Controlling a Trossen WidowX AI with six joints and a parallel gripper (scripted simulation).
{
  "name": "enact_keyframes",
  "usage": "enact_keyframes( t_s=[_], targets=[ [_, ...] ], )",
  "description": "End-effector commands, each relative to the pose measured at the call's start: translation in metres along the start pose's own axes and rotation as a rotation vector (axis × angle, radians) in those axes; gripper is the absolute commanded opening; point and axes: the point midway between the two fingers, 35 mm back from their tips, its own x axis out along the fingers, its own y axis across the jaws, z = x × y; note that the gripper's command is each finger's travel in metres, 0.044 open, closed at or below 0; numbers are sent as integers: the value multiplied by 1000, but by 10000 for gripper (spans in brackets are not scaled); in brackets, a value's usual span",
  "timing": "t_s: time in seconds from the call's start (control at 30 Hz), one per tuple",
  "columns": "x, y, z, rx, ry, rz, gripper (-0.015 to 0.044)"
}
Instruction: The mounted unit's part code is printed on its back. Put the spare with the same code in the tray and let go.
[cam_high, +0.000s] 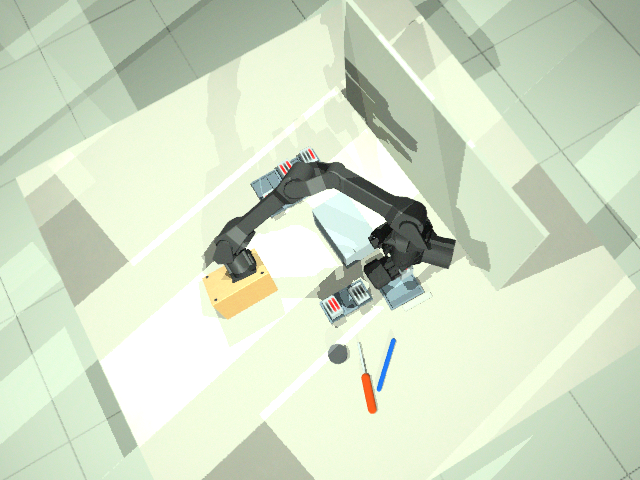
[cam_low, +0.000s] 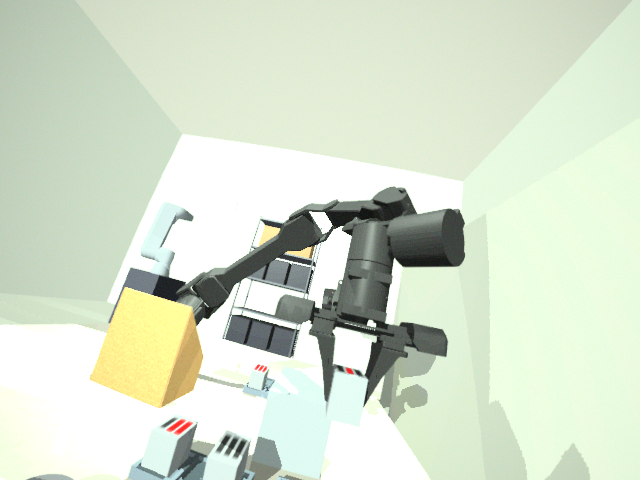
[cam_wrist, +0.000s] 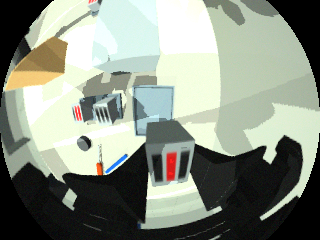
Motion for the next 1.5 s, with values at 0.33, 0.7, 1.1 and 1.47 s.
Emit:
enact_keyframes(
  t_s=[0.33, 0.7, 1.1, 1.47],
  targets=[
    [18, 1, 0, 11, -10, 4, 0],
    [30, 0, 0, 11, -10, 3, 0],
    [43, 0, 0, 11, -10, 3, 0],
    [54, 0, 0, 11, -11, 3, 0]
  ],
)
